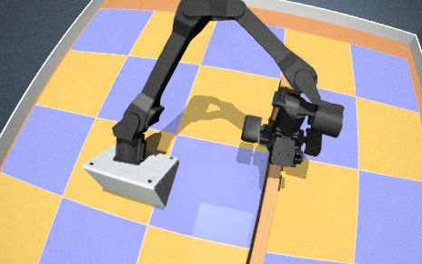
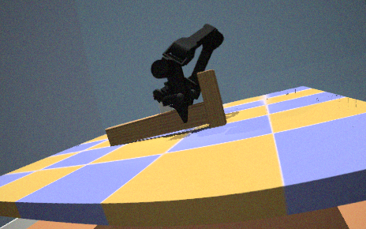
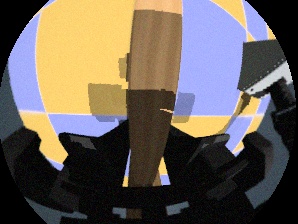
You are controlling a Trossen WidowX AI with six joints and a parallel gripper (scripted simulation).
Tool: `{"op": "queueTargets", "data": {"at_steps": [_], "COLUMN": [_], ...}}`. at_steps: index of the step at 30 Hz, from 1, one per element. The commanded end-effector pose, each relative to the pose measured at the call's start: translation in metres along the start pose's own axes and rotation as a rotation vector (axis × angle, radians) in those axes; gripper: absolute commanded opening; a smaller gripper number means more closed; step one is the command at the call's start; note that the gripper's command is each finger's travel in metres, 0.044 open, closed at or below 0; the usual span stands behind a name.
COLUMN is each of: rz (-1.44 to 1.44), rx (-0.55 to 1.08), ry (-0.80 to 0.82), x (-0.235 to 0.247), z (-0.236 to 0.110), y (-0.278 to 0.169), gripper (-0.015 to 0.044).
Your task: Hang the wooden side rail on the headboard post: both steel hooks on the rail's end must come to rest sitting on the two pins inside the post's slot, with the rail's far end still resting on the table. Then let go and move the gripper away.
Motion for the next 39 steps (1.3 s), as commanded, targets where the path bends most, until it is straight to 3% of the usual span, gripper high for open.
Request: {"op": "queueTargets", "data": {"at_steps": [1, 39], "rz": [-0.004, -0.004], "rx": [0.001, 0.001], "ry": [0.015, 0.015], "x": [0.0003, 0.0003], "z": [-0.0032, 0.0029], "y": [-0.0014, -0.0014], "gripper": [0.0000, 0.0000]}}
Point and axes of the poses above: the point midway between the two fingers, 35 mm back from their tips, its own z axis out along the fingers, its own x axis across the jaws, y = z × x, the point moved 10 cm from there along -z, back along the fingers, and after that the axes turned 11 degrees about -z, right-handed, at the moved point
